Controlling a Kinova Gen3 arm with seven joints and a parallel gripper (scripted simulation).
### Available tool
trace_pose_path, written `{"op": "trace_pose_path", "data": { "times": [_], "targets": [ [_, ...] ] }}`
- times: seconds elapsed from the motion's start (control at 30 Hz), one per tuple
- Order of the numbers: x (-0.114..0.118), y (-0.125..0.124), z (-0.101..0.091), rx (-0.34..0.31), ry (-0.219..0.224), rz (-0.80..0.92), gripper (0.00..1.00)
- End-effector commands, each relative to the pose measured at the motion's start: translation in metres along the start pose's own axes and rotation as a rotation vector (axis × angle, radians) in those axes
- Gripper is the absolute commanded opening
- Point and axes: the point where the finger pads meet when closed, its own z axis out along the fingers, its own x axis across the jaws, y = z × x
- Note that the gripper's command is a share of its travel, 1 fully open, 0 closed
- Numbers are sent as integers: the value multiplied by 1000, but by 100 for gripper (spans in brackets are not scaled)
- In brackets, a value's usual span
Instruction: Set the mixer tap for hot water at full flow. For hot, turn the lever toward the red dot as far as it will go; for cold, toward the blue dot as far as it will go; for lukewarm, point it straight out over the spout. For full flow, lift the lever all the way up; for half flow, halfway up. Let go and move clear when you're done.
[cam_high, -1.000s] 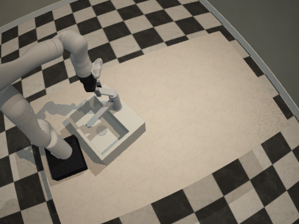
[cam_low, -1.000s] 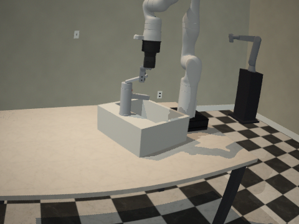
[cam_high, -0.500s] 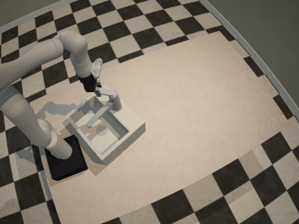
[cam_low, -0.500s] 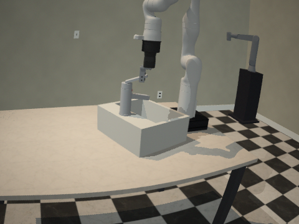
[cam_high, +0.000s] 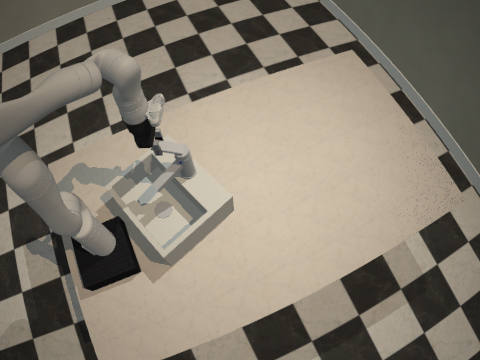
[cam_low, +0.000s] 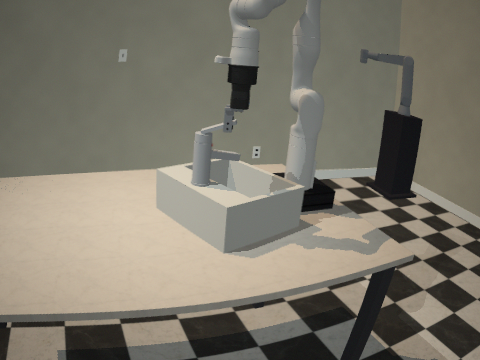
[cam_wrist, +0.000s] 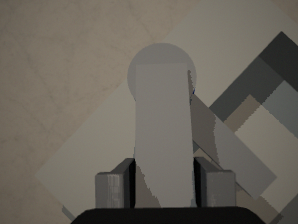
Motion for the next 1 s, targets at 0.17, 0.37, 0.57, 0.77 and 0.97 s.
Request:
{"op": "trace_pose_path", "data": {
  "times": [0.17, 0.37, 0.57, 0.77, 0.97],
  "targets": [
    [0, 0, 0, 1, -1, 0, 0],
    [0, 0, 0, 1, -1, 0, 0],
    [0, 0, 0, 1, -1, 0, 0],
    [0, 0, 0, 1, -1, 0, 0],
    [0, -2, -3, 1, -1, 0, 0]
  ]
}}
